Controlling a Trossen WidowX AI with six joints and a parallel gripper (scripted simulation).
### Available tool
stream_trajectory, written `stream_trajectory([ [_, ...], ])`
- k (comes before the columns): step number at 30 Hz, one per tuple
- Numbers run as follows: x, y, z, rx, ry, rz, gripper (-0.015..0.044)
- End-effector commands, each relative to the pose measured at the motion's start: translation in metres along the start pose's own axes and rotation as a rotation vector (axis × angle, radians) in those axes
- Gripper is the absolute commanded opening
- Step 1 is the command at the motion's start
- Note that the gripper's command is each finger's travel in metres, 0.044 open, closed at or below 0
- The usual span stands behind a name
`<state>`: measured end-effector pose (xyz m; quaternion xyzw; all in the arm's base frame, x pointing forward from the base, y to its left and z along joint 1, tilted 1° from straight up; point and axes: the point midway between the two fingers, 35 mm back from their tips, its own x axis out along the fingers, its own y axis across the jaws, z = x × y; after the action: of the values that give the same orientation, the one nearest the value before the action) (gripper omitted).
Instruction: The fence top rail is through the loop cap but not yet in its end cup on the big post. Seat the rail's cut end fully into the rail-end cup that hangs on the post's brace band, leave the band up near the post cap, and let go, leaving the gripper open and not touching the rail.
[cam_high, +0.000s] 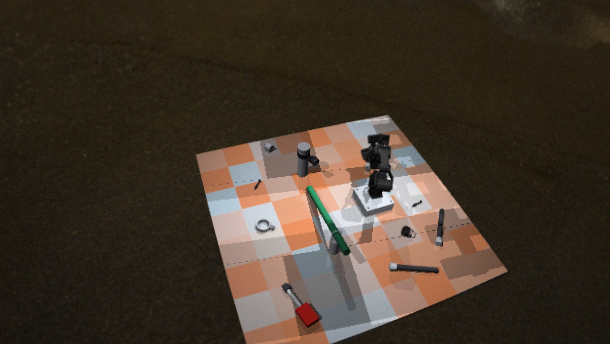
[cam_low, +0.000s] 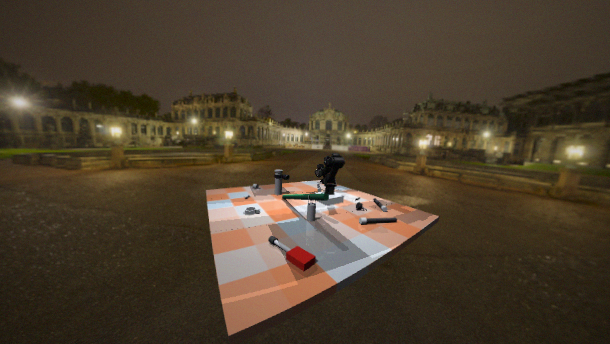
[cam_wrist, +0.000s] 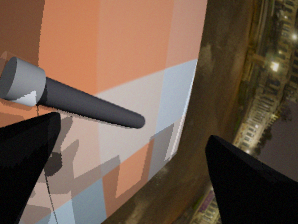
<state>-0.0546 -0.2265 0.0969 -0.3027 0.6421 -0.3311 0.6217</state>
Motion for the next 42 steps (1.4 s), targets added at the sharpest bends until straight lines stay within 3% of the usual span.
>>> stream_trajectory([
  [1, 0.0, -0.001, 0.002, 0.003, -0.006, 0.002, 0.0426],
  [11, -0.01, -0.038, 0.097, 0.169, -0.281, 0.15, 0.044],
  [20, -0.051, -0.048, 0.195, 0.271, -0.455, 0.372, 0.044],
  [32, -0.153, -0.021, 0.302, 0.321, -0.533, 0.697, 0.044],
  [42, -0.251, 0.022, 0.341, 0.306, -0.501, 0.892, 0.044],
])
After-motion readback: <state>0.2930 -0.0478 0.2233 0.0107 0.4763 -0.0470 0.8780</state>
